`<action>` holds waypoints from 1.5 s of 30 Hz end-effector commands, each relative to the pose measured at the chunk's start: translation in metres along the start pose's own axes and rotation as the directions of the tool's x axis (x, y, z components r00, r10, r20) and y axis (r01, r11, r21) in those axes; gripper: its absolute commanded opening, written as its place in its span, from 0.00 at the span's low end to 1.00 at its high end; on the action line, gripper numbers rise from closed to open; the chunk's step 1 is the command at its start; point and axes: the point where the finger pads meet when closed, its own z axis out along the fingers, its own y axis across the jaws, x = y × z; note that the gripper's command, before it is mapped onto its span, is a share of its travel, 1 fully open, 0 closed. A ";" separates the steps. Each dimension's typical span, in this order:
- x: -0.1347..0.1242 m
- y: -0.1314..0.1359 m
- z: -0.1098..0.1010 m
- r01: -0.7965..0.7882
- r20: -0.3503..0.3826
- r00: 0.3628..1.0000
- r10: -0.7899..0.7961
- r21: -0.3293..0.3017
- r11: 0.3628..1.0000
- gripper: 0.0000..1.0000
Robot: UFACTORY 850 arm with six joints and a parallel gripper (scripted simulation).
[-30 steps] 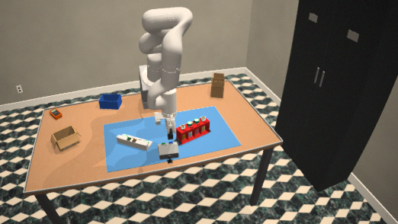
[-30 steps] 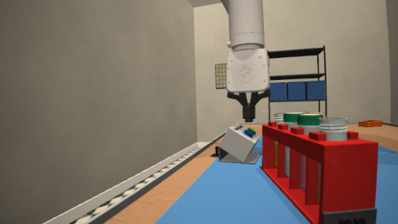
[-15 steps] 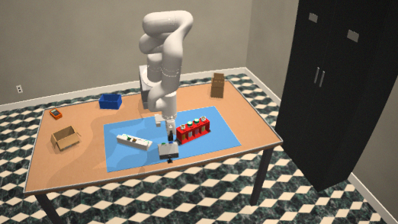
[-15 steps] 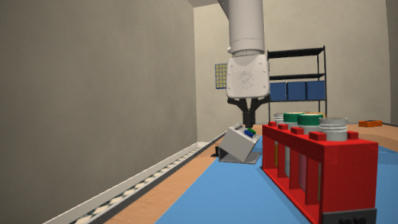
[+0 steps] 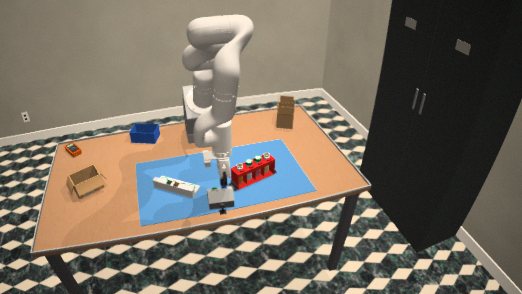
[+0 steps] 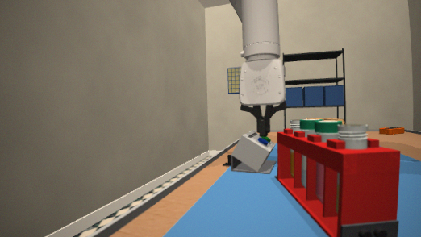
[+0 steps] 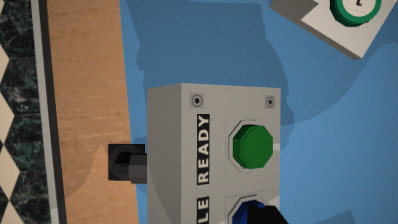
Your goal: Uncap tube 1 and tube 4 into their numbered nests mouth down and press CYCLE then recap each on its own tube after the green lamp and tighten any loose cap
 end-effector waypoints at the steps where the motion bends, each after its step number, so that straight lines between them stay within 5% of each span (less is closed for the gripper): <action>1: 0.000 0.000 0.001 0.000 0.000 1.000 0.000 0.001 1.000 0.00; 45: 0.000 0.000 0.004 0.000 0.000 1.000 0.000 0.001 1.000 0.00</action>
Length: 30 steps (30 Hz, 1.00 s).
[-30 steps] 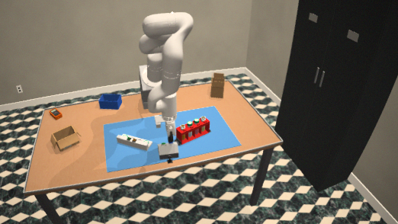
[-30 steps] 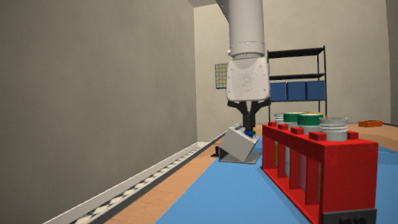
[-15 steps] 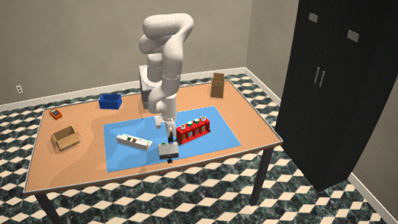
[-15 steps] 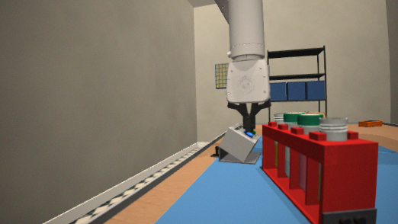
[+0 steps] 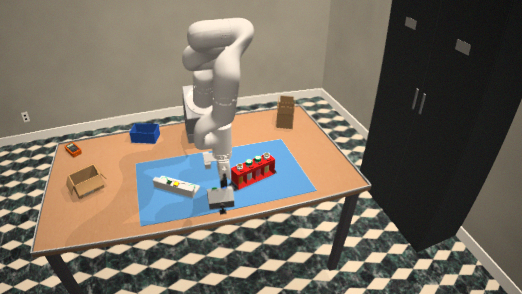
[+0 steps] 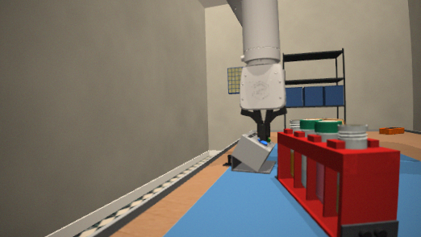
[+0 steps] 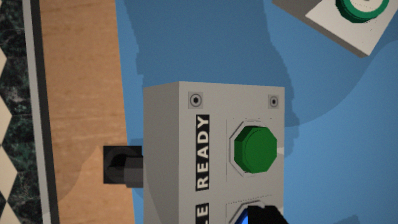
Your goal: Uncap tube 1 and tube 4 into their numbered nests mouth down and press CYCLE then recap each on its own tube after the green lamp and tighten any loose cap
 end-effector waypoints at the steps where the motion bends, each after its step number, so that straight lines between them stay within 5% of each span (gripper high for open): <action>1: 0.000 -0.001 -0.009 0.000 0.000 1.000 0.000 0.002 1.000 0.00; 8: 0.000 -0.001 -0.030 0.000 0.000 1.000 0.000 0.002 1.000 0.00; 17: 0.000 -0.001 -0.031 0.000 0.000 1.000 0.000 0.002 1.000 0.00; 18: 0.007 0.004 -0.031 0.083 0.000 0.997 -0.083 0.002 0.997 1.00; 20: 0.020 0.014 -0.030 0.247 0.000 0.969 -0.247 0.002 0.969 1.00; 30: 0.047 0.033 -0.028 0.551 -0.001 0.835 -0.551 0.001 0.835 1.00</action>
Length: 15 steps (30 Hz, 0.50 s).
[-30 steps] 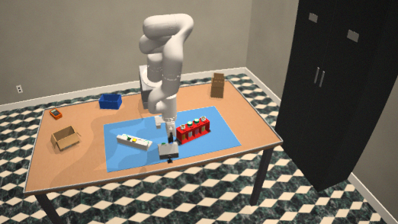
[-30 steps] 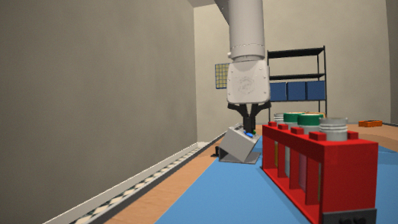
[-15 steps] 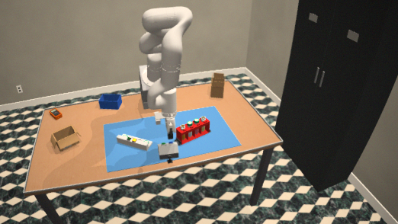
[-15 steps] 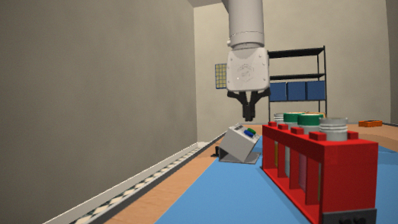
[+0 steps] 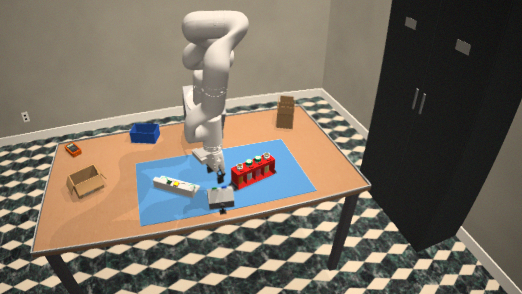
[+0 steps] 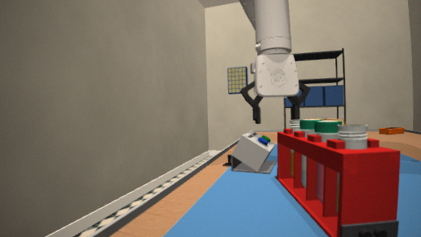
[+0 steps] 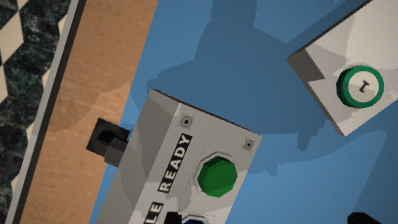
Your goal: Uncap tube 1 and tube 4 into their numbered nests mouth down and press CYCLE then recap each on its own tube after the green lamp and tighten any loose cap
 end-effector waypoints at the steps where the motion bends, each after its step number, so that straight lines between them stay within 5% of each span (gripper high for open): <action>1: 0.014 0.020 0.001 0.265 -0.020 0.964 -0.265 0.000 0.964 1.00; 7: 0.023 0.034 0.002 0.421 -0.020 0.907 -0.421 -0.004 0.907 1.00; 11: 0.036 0.056 0.004 0.586 -0.019 0.810 -0.586 -0.007 0.811 1.00; 15: 0.045 0.070 0.004 0.586 -0.019 0.810 -0.586 -0.007 0.811 1.00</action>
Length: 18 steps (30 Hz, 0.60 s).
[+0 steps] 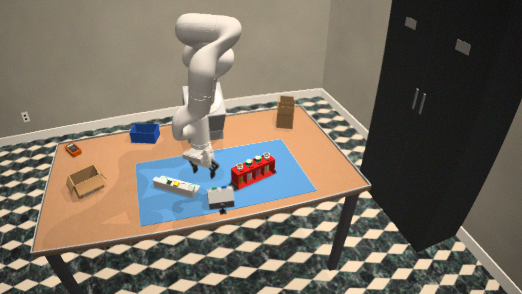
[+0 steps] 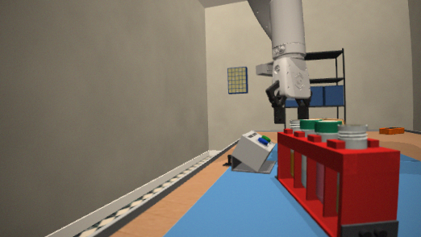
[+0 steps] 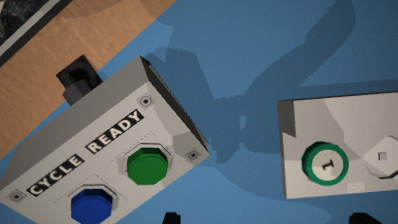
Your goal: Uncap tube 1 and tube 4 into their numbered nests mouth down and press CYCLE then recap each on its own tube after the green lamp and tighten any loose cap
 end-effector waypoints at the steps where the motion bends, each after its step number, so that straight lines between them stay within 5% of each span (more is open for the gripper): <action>1: 0.001 0.023 0.002 0.086 -0.031 0.996 -0.086 -0.010 0.996 1.00; 15: 0.002 0.107 0.006 0.086 -0.031 0.996 -0.086 -0.010 0.996 1.00; 18: 0.002 0.107 0.006 0.086 -0.031 0.996 -0.086 -0.010 0.996 1.00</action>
